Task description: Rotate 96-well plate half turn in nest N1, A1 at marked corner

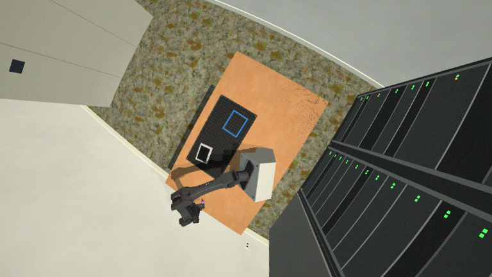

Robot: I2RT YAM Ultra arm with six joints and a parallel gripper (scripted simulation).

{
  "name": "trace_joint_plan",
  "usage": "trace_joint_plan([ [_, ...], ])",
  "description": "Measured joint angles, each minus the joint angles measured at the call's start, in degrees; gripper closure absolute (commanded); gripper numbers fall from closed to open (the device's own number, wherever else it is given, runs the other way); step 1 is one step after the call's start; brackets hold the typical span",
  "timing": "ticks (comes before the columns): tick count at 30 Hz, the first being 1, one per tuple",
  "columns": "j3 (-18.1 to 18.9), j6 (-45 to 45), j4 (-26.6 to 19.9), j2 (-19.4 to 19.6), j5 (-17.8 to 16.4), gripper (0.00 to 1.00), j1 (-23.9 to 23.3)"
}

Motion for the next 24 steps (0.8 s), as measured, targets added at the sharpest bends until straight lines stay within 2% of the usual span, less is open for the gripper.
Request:
trace_joint_plan([
  [17,0.00,0.00,0.00,0.00,0.00,0.00,0.00],
  [20,0.68,0.87,-1.49,-0.09,-1.40,0.00,-0.72],
  [24,0.17,1.20,-2.71,-1.49,-3.69,0.00,-3.89],
])
